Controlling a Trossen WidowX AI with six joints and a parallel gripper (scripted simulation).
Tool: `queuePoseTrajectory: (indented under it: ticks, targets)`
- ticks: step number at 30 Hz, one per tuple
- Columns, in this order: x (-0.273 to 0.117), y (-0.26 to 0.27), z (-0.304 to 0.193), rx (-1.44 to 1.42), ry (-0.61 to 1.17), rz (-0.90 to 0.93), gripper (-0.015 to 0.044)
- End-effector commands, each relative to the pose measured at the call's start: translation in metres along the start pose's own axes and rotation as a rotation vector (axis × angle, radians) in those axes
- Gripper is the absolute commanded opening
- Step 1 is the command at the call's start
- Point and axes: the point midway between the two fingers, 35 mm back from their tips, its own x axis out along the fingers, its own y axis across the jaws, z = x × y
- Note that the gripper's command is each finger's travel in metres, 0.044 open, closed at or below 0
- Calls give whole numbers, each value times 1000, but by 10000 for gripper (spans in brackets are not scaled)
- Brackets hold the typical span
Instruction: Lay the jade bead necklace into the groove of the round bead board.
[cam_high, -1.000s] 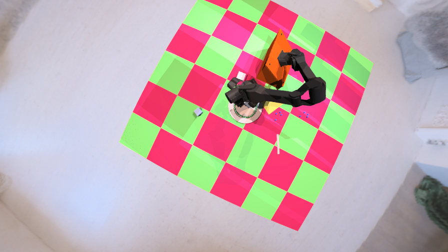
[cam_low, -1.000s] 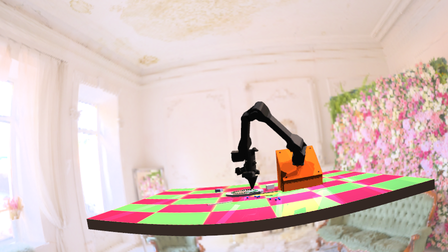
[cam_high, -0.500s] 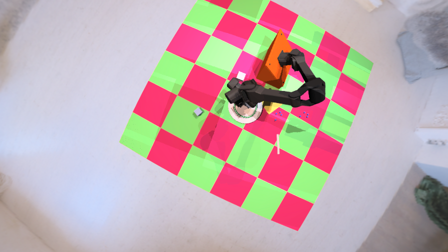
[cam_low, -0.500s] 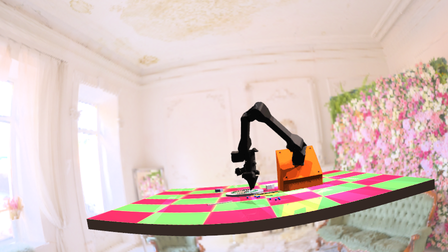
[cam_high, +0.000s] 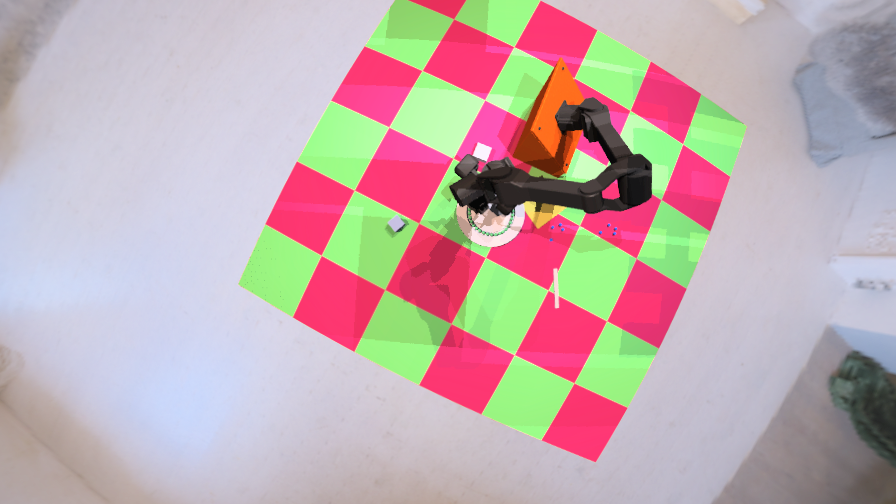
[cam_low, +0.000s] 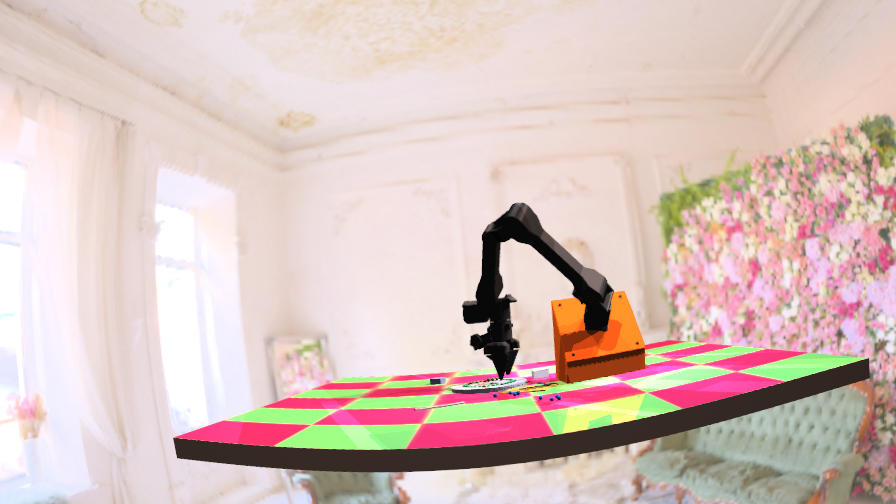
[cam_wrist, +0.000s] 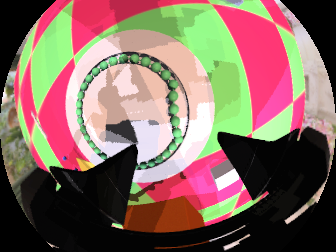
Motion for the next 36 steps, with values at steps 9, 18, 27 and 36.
queuePoseTrajectory:
  ticks: [9, 18, 27, 36]
  targets:
    - [-1, 0, 0, -4, 2, -4, 440]
    - [-34, 0, 10, -88, 1, -6, 204]
    - [-26, 0, 12, -91, -5, -8, 120]
    - [-15, 0, 12, -90, -3, -7, 120]
